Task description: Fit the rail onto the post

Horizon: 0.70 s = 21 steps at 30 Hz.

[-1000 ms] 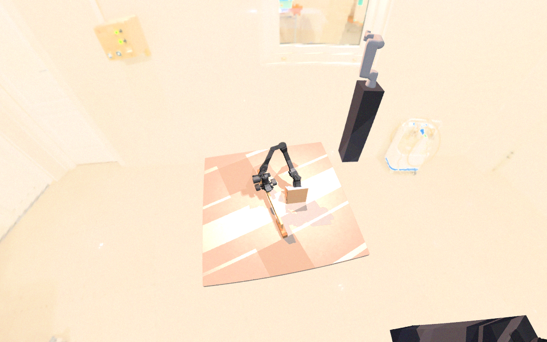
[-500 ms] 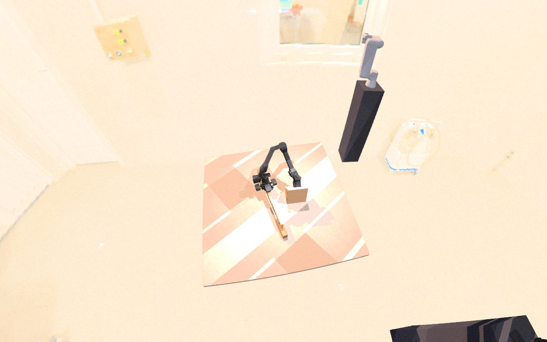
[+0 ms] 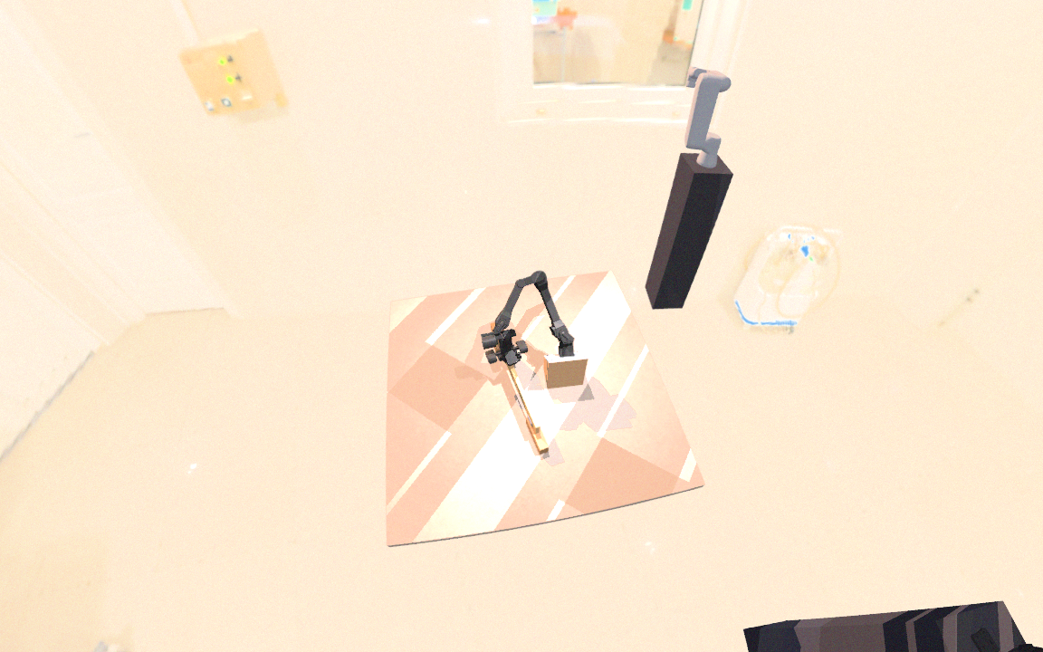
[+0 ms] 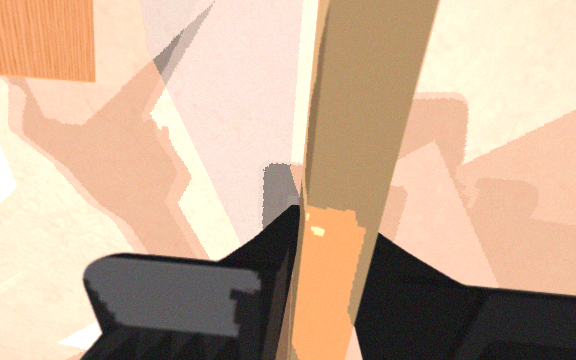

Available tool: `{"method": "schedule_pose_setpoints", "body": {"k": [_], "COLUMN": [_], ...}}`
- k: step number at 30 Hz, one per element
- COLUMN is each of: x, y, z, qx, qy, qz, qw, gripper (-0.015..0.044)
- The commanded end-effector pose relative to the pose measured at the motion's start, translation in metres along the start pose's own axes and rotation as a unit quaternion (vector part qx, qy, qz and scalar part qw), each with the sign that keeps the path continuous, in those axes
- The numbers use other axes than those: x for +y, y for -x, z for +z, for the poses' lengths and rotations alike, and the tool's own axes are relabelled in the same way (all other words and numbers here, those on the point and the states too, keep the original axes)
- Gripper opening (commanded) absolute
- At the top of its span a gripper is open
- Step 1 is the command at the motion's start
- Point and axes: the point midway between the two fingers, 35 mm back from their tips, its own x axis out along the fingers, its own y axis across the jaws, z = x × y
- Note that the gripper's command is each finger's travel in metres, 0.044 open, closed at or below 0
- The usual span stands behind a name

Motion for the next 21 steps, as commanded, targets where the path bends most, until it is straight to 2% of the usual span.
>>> {"method": "schedule_pose_setpoints", "body": {"k": [1,21], "x": [-0.0008,-0.0013], "y": [0.0026,0.0048], "z": [-0.0030,-0.0089], "qx": [0.000,0.000], "qy": [0.000,0.000], "qz": [-0.005,-0.005], "qw": [1.000,1.000], "gripper": [0.0000,0.0000]}}
